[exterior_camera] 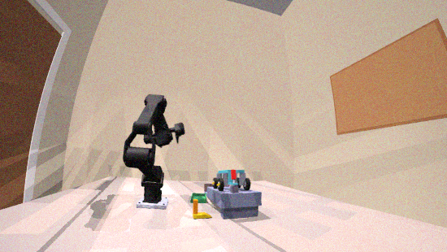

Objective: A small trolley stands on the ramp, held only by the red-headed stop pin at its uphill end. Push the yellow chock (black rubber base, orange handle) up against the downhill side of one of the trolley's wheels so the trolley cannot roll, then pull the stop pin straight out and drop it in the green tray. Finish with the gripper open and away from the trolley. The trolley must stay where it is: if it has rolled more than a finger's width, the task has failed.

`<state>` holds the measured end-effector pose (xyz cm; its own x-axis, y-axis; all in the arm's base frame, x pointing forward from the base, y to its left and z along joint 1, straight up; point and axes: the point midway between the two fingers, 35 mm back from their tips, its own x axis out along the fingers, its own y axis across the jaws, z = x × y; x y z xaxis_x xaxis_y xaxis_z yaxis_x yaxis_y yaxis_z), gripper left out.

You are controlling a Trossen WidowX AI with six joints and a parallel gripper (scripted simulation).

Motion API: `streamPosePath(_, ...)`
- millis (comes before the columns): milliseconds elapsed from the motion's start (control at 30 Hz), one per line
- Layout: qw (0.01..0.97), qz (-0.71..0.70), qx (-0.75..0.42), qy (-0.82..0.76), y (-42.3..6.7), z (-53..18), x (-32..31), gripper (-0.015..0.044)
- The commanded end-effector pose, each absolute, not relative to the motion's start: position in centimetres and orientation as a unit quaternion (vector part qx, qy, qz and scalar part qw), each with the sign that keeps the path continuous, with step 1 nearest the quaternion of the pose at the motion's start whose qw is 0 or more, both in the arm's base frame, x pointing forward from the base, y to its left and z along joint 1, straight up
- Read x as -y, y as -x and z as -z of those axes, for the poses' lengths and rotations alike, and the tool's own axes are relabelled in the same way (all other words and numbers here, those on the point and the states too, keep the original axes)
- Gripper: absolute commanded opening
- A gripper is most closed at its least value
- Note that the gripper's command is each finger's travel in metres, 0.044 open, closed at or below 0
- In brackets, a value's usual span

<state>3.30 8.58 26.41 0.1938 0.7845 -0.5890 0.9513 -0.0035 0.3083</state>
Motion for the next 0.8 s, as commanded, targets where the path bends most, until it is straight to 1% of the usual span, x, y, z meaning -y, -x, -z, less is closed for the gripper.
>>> streamPosePath(0,0.336,0.124,-0.622,-0.697,-3.3,-26.4,-8.6,0.0374)
streamPosePath(233,0.453,0.07,-0.595,-0.66,-4.2,-26.2,-9.1,0.019)
streamPosePath(533,0.605,0.018,-0.557,-0.569,-5.8,-25.6,-9.7,0.019)
streamPosePath(767,0.702,-0.01,-0.532,-0.474,-7.3,-25.1,-9.9,0.019)
